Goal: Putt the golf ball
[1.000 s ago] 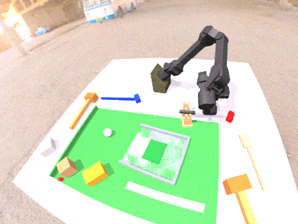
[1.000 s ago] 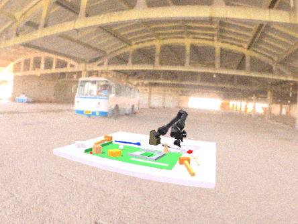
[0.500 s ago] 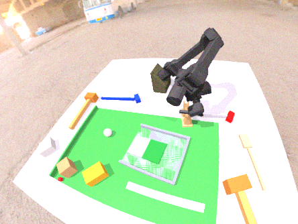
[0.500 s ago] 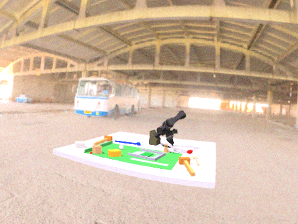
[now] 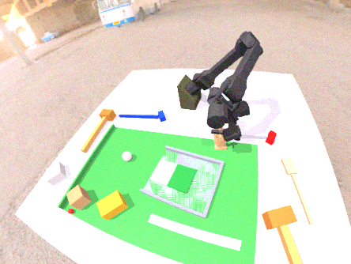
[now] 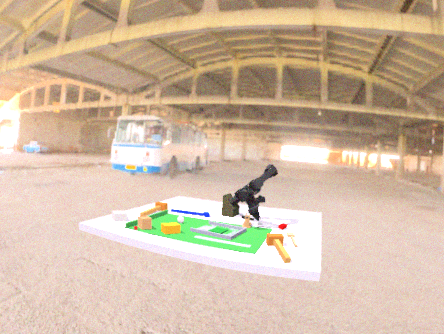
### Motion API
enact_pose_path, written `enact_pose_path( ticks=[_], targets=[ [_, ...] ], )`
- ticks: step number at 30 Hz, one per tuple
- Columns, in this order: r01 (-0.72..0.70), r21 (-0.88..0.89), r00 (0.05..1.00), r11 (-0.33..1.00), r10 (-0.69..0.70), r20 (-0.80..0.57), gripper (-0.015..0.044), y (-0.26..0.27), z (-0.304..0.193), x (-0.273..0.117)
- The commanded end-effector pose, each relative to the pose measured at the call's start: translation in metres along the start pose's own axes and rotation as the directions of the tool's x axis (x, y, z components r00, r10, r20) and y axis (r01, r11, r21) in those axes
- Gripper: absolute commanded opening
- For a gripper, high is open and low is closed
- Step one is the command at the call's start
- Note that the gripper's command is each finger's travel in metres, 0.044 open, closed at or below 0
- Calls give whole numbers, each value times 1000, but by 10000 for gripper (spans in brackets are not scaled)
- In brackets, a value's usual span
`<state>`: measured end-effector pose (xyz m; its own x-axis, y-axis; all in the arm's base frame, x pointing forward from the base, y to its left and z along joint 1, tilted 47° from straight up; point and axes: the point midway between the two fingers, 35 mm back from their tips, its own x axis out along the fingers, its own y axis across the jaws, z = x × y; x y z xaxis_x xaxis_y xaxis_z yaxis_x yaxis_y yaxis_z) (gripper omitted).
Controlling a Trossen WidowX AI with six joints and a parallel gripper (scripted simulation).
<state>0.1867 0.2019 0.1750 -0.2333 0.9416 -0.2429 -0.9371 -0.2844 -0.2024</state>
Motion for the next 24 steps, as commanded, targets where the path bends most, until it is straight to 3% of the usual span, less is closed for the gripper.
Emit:
enact_pose_path(
  ticks=[1,24],
  targets=[
    [1,-6,1000,1000,-1,2,440,1,2,5],
    [1,-7,1000,1000,-1,4,440,1,3,42]
  ],
)
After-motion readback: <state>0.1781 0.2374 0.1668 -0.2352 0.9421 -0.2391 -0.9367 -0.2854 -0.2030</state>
